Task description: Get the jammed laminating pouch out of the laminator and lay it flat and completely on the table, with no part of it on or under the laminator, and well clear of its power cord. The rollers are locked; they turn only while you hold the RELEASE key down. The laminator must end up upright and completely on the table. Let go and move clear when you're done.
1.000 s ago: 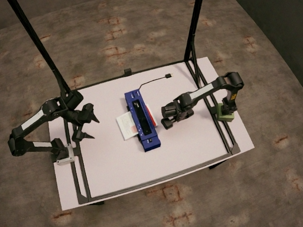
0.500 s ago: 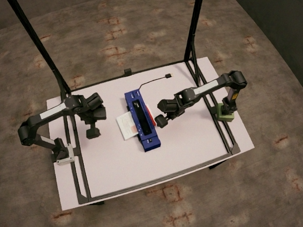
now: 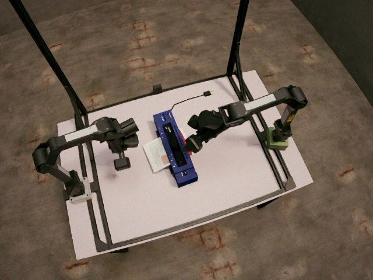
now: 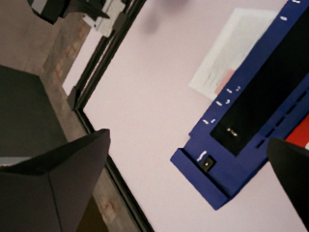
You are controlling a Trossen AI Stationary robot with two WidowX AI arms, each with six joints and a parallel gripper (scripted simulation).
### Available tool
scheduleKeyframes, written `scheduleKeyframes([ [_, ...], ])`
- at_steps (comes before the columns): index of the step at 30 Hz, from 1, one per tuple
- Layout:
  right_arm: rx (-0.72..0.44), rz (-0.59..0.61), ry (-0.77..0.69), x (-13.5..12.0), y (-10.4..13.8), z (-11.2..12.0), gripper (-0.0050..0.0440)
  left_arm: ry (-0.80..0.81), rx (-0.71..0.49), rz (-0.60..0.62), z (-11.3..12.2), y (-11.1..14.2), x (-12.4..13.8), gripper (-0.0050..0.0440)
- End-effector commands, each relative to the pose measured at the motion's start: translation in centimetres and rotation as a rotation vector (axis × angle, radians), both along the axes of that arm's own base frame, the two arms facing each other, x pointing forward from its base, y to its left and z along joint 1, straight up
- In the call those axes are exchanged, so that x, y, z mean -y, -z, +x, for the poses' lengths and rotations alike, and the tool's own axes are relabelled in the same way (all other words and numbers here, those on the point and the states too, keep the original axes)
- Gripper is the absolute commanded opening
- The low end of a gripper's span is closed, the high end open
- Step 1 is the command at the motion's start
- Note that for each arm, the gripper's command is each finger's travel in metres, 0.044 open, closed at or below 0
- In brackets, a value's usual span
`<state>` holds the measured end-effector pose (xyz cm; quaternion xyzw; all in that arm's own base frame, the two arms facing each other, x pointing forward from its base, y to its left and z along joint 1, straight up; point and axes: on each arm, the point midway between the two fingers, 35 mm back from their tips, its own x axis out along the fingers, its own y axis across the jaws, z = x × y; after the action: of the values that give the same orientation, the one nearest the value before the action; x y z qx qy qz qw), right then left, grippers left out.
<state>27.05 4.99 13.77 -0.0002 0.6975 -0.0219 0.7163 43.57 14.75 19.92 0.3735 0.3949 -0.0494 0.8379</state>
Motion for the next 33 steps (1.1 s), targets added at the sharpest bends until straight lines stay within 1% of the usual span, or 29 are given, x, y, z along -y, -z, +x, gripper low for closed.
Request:
scheduleKeyframes([
  [1, 0.031, 0.003, 0.004, 0.0, -0.7, 0.0, 0.0440, -0.045, 0.245, 0.032, 1.6, -8.2, -0.6, 0.0440],
  [3, 0.031, 0.003, 0.004, 0.0, -0.7, 0.0, 0.0440, -0.064, 0.338, 0.031, 2.0, -11.0, -0.8, 0.0440],
  [10, 0.023, 0.003, 0.001, 0.0, -0.6, 0.2, 0.0440, -0.060, 0.345, 0.029, 1.8, -11.2, -0.6, 0.0440],
  [15, 0.023, 0.003, 0.001, 0.0, -0.6, 0.2, 0.0440, -0.094, 0.561, 0.020, 2.0, -17.8, -0.7, 0.0440],
  [20, 0.023, 0.003, 0.001, 0.0, -0.6, 0.2, 0.0440, -0.112, 0.778, 0.002, 1.1, -24.5, -0.4, 0.0440],
  [26, 0.023, 0.003, 0.001, 0.0, -0.6, 0.2, 0.0440, -0.112, 0.778, 0.002, 1.1, -24.5, -0.4, 0.0440],
  [27, 0.023, 0.003, 0.001, 0.0, -0.6, 0.2, 0.0440, -0.107, 0.784, -0.001, 0.8, -24.5, -0.3, 0.0440],
  [33, 0.023, 0.003, 0.001, 0.0, -0.6, 0.2, 0.0440, -0.109, 1.030, -0.031, -1.4, -32.1, 0.5, 0.0440],
])
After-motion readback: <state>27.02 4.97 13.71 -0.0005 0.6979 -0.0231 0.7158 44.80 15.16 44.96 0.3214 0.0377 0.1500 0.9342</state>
